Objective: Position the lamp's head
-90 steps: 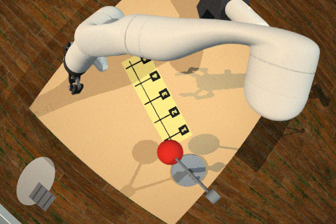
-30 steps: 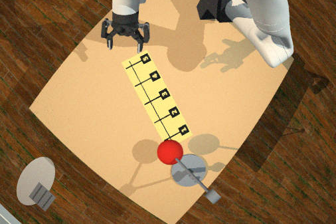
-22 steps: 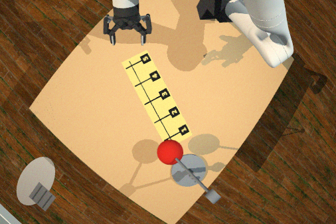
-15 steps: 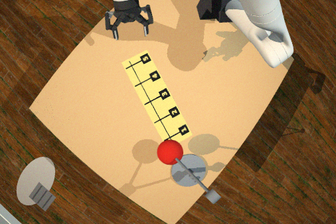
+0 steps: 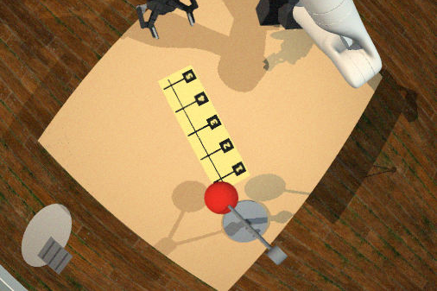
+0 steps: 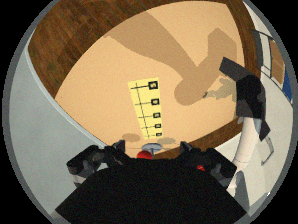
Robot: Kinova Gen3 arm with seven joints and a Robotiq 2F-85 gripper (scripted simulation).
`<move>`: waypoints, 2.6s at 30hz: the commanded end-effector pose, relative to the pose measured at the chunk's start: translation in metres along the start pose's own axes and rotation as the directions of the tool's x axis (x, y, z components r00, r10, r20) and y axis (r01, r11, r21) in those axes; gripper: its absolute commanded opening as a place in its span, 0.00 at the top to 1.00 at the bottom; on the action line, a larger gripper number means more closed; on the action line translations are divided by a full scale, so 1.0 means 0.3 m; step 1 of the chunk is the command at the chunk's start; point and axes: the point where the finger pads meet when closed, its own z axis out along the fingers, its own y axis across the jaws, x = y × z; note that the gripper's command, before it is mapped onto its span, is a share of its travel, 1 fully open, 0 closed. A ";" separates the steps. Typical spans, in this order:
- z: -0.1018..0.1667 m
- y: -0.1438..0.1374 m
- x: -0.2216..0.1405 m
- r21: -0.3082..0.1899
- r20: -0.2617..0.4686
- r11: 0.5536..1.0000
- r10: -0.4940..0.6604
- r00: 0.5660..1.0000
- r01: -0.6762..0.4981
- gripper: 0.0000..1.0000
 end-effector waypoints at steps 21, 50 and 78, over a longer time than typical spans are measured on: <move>-0.125 0.025 0.228 -0.253 0.074 0.916 -0.304 0.950 0.312 0.00; 0.286 -0.041 -0.310 -0.209 0.099 0.925 -0.303 0.948 0.317 0.00; 0.658 -0.133 -0.807 -0.165 0.143 0.934 -0.296 0.944 0.318 0.00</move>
